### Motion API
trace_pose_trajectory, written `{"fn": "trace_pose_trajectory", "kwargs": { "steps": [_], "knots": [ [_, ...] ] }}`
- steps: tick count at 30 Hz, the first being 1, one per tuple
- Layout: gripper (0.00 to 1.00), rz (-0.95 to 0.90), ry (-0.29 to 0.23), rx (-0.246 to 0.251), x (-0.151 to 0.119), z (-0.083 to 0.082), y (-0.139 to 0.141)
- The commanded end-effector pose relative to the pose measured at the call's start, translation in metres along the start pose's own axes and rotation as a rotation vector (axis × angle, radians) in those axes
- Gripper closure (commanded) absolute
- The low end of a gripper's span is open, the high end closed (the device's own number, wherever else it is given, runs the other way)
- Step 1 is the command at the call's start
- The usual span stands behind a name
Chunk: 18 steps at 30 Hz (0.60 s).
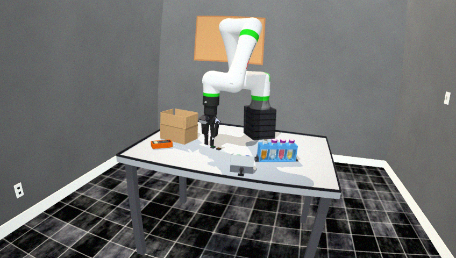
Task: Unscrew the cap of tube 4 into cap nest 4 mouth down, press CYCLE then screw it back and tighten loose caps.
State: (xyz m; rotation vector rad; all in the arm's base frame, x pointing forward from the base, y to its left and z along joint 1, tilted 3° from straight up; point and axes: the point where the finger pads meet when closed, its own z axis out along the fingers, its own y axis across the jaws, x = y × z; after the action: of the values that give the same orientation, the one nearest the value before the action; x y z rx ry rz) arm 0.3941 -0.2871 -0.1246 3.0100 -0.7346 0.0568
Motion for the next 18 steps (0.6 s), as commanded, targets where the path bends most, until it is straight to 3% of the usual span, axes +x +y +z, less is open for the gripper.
{"fn": "trace_pose_trajectory", "kwargs": {
  "steps": [1,18],
  "knots": [
    [0.7,0.0,0.001,0.0,0.0007,-0.0006,0.0],
    [0.7,0.0,0.002,0.0,0.0004,0.0069,0.0001]
  ]
}}
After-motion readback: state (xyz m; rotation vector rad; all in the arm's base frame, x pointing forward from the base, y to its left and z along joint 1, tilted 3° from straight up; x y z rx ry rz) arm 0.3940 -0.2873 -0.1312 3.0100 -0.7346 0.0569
